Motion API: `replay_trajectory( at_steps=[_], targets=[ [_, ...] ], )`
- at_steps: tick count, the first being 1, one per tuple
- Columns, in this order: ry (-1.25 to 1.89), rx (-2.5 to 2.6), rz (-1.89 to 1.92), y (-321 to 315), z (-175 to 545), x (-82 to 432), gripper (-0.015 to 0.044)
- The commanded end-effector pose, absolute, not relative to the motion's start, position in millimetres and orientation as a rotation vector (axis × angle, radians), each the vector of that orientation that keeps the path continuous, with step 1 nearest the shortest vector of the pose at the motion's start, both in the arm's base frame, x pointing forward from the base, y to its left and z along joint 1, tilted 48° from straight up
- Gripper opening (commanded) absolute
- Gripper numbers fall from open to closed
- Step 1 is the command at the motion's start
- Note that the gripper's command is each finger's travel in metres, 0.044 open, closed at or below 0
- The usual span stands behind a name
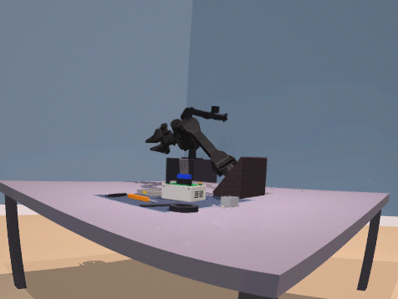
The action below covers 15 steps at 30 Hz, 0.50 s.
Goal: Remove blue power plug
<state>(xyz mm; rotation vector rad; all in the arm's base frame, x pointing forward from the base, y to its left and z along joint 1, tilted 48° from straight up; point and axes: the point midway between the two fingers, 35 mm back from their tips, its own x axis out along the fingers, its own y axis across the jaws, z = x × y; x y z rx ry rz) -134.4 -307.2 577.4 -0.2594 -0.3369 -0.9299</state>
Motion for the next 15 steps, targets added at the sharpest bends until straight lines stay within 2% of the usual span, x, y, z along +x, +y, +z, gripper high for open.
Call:
replay_trajectory(
  at_steps=[1,15],
  targets=[
    [-0.394,-0.232,-0.877,-321,580,-115,0.043],
    [-0.623,-0.009,-0.659,-378,579,-1,0.043]
  ],
)
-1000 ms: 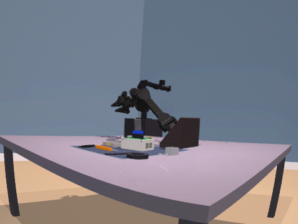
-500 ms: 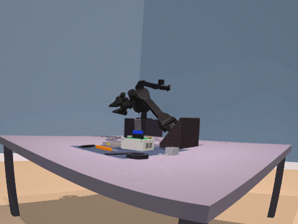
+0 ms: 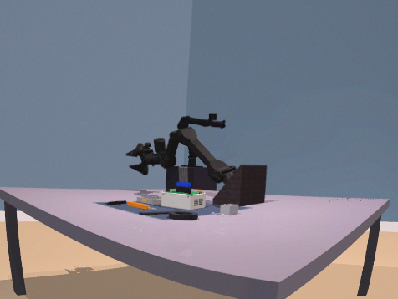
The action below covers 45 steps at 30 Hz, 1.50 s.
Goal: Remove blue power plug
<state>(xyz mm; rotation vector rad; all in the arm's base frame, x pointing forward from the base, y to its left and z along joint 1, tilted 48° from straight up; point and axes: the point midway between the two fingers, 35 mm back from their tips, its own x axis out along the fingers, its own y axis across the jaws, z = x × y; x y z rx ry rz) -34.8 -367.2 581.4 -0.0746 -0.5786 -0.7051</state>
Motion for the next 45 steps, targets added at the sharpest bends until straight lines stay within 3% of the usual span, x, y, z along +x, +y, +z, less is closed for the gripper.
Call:
replay_trajectory(
  at_steps=[1,10,21,30,36,45],
  targets=[
    [-0.632,0.012,-0.647,-381,577,8,0.043],
    [-0.627,0.234,-0.504,-400,552,106,0.043],
    [-0.551,0.373,-0.404,-379,523,213,0.043],
    [-0.577,0.337,-0.429,-320,589,185,0.043],
    [-0.577,0.339,-0.429,-318,591,185,0.043],
    [-0.452,0.581,-0.421,-322,534,255,0.043]
  ],
)
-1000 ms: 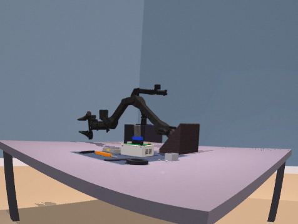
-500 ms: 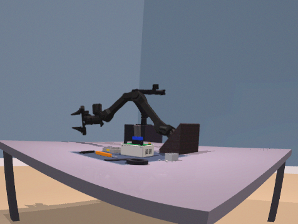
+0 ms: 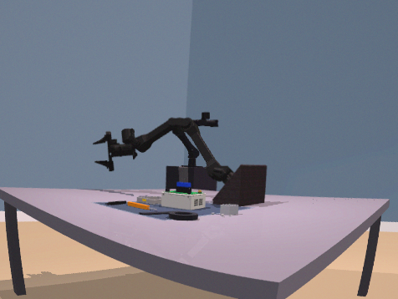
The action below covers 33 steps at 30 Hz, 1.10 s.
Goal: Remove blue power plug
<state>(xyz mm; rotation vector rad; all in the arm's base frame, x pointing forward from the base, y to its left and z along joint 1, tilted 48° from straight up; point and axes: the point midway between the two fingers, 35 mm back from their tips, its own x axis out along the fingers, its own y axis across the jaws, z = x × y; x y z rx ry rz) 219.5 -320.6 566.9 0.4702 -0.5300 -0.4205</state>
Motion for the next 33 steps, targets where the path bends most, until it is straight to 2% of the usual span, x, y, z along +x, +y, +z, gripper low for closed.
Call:
replay_trajectory(
  at_steps=[1,6,16,24,29,33],
  targets=[
    [-0.423,0.618,-0.425,-321,523,266,0.043],
    [-0.272,0.76,-0.433,-300,472,321,0.043],
    [-0.394,0.662,-0.42,-283,541,281,0.043],
    [-0.356,0.696,-0.418,-278,528,294,0.043],
    [-0.389,0.672,-0.412,-279,539,284,0.043],
    [-0.323,0.723,-0.422,-275,517,303,0.043]
  ],
)
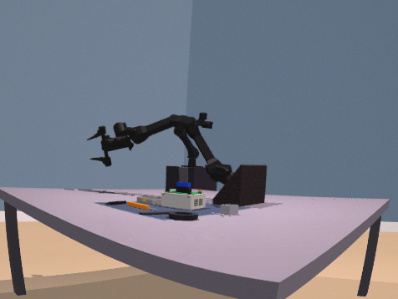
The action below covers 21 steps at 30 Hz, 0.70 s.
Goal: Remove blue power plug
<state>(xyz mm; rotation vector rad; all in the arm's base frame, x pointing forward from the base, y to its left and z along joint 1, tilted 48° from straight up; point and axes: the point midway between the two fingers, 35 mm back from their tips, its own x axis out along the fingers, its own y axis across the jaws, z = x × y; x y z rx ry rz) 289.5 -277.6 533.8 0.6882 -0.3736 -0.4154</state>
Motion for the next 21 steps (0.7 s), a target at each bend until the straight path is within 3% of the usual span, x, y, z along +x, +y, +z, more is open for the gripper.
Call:
replay_trajectory(
  at_steps=[1,10,21],
  targets=[
    [-0.306,0.738,-0.408,-269,513,308,0.043],
    [0.006,0.868,-0.461,-231,418,377,0.043],
    [0.529,0.832,-0.542,-132,283,419,0.043]
  ],
)
